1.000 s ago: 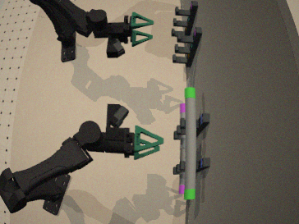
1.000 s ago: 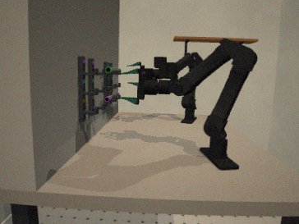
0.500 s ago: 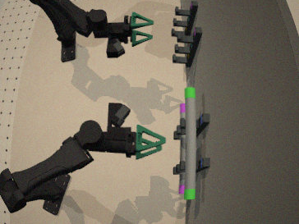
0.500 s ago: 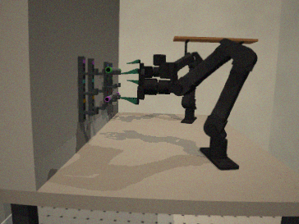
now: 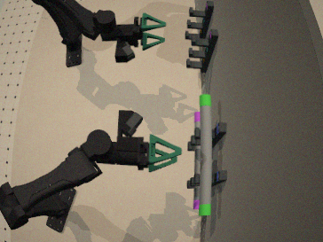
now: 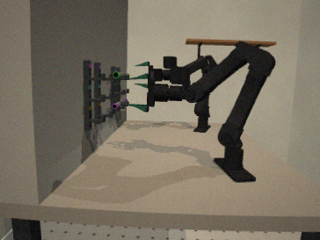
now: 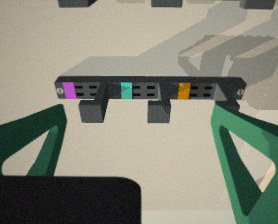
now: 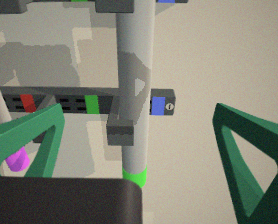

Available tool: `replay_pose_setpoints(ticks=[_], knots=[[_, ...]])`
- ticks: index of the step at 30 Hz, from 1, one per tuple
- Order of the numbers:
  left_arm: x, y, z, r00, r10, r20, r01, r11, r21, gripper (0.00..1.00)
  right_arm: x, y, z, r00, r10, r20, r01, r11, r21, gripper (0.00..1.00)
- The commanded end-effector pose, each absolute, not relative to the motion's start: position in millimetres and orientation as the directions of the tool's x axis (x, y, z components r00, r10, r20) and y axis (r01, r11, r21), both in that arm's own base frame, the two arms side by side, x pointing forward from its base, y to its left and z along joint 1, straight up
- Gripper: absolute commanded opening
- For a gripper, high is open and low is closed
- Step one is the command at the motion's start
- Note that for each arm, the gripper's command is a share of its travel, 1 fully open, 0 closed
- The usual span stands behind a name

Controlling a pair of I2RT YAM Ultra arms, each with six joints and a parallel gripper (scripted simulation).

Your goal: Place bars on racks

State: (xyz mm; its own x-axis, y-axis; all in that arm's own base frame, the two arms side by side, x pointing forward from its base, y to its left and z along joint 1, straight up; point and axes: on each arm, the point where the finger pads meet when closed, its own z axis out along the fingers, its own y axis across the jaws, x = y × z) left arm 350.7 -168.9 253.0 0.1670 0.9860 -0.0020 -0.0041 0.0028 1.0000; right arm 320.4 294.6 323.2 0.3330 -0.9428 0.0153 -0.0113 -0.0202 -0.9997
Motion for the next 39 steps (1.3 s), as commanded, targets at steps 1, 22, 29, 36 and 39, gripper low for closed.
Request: replay_pose_setpoints(ticks=[1,22,29,36,39], knots=[[349.1,-170.8,248.6,0.17,0.985,0.0,0.0,0.0,1.0,1.0,324.6,295.3,335.9,0.333,-0.943,0.0,0.0,0.0,-1.0,1.0],[349.1,-170.8,248.6,0.17,0.985,0.0,0.0,0.0,1.0,1.0,328.2,295.5,332.5,0.333,-0.943,0.0,0.0,0.0,-1.0,1.0],[349.1,-170.8,248.6,0.17,0.985,0.0,0.0,0.0,1.0,1.0,328.0,295.0,333.8,0.333,-0.943,0.0,0.0,0.0,-1.0,1.0],[349.1,-170.8,248.6,0.17,0.985,0.0,0.0,0.0,1.0,1.0,327.9,294.6,334.8,0.333,-0.943,0.0,0.0,0.0,-1.0,1.0],[349.1,-170.8,248.6,0.17,0.985,0.0,0.0,0.0,1.0,1.0,327.8,294.3,335.4,0.333,-0.943,0.0,0.0,0.0,-1.0,1.0]])
